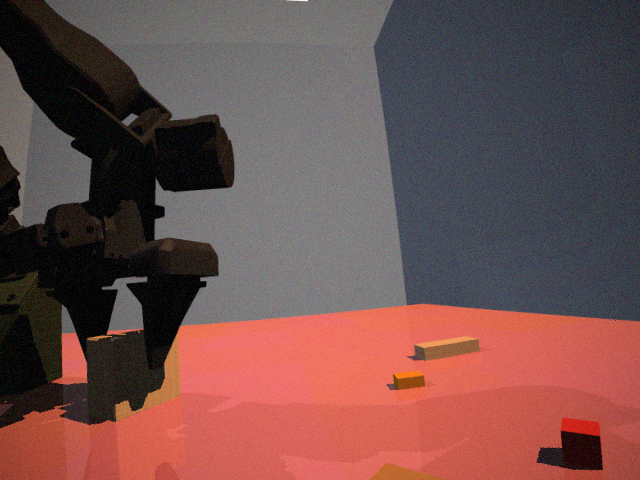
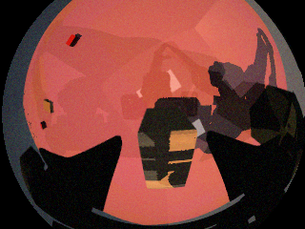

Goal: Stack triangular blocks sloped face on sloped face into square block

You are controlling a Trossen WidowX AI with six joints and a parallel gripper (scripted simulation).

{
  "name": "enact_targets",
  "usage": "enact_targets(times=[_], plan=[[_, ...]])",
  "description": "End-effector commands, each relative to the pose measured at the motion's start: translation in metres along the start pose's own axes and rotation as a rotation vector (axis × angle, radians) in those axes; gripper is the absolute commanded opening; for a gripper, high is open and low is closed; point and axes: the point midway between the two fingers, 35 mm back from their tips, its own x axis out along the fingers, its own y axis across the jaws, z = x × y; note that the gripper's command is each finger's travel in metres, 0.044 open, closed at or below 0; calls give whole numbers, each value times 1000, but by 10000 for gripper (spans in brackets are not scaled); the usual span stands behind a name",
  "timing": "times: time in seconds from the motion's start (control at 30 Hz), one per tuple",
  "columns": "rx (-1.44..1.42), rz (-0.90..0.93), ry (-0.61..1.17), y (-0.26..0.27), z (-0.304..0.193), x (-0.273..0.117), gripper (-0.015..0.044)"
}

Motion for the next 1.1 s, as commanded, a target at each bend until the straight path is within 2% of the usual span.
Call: enact_targets(times=[0.0,0.17,0.43,1.07], plan=[[0,0,0,0,0,0,440],[0,-4,12,2,-4,-14,440],[-2,-5,6,0,-2,-108,440],[-7,4,11,1,-4,-105,440]])
